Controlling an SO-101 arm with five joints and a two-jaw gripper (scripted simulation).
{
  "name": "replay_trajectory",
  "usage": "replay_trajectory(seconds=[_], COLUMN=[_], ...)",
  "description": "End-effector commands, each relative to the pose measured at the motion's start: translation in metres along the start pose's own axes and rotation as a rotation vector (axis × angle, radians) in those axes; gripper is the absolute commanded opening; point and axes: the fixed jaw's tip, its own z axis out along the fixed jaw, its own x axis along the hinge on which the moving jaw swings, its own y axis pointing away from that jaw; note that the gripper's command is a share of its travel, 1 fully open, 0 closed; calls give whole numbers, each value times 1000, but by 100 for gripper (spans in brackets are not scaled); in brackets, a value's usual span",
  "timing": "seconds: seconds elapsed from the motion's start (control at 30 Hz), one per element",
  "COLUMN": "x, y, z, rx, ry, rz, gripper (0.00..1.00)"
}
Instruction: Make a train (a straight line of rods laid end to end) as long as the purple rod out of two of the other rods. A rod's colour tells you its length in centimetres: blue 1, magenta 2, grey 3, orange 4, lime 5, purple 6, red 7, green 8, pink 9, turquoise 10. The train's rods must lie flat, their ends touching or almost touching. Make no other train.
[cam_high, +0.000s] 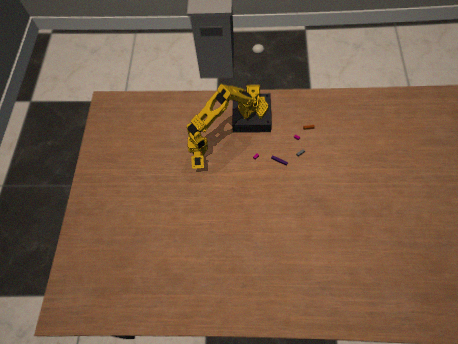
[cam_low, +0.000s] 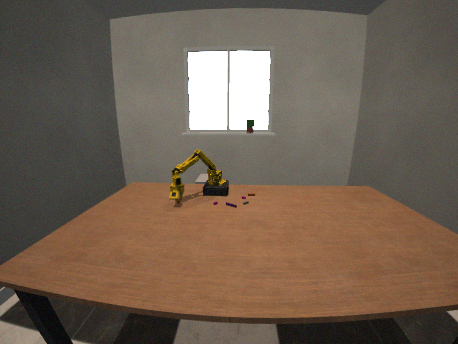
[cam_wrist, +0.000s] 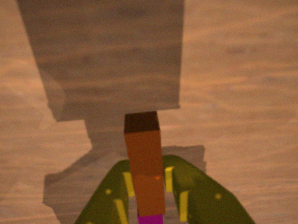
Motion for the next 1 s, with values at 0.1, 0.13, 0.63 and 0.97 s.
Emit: replay_trajectory(seconds=[0.1,0.13,0.63,0.97], x=[3,3,4,7], y=[-1,-1,0,0], z=[1,1,1,0], rx=[-1,-1,-1,-6], ry=[-1,-1,-1,2], rz=[5,5,5,14], gripper=[0,0,0,0])
